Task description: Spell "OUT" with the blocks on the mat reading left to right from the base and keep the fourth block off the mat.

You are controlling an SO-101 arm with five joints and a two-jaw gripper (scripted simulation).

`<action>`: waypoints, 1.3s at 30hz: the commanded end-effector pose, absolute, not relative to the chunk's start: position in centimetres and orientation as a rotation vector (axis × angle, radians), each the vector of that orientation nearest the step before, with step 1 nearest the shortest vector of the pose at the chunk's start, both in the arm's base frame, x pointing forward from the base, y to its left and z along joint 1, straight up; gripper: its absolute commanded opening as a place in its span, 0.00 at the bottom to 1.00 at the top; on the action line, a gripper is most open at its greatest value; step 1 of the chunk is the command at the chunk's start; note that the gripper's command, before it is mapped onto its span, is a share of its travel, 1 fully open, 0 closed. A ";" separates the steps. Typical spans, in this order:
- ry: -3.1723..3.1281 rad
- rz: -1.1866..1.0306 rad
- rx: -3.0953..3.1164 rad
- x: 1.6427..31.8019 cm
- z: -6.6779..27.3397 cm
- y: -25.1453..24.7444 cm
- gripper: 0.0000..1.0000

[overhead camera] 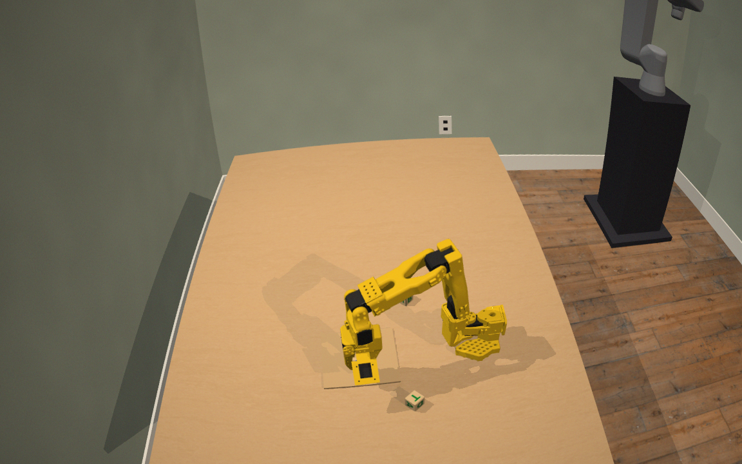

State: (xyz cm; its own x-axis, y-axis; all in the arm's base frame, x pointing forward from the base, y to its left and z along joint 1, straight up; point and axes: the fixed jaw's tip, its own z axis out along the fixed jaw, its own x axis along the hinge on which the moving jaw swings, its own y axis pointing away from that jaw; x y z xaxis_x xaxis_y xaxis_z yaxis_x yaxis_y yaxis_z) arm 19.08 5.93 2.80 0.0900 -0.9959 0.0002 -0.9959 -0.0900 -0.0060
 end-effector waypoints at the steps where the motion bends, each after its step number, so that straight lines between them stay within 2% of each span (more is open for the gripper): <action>1: 2.072 -0.062 -2.269 19.9 3.6 6.3 0.00; 28: 2.072 -0.062 -2.269 20.0 2.9 6.3 0.00; 39: 2.072 -0.062 -2.269 20.0 2.9 6.3 0.14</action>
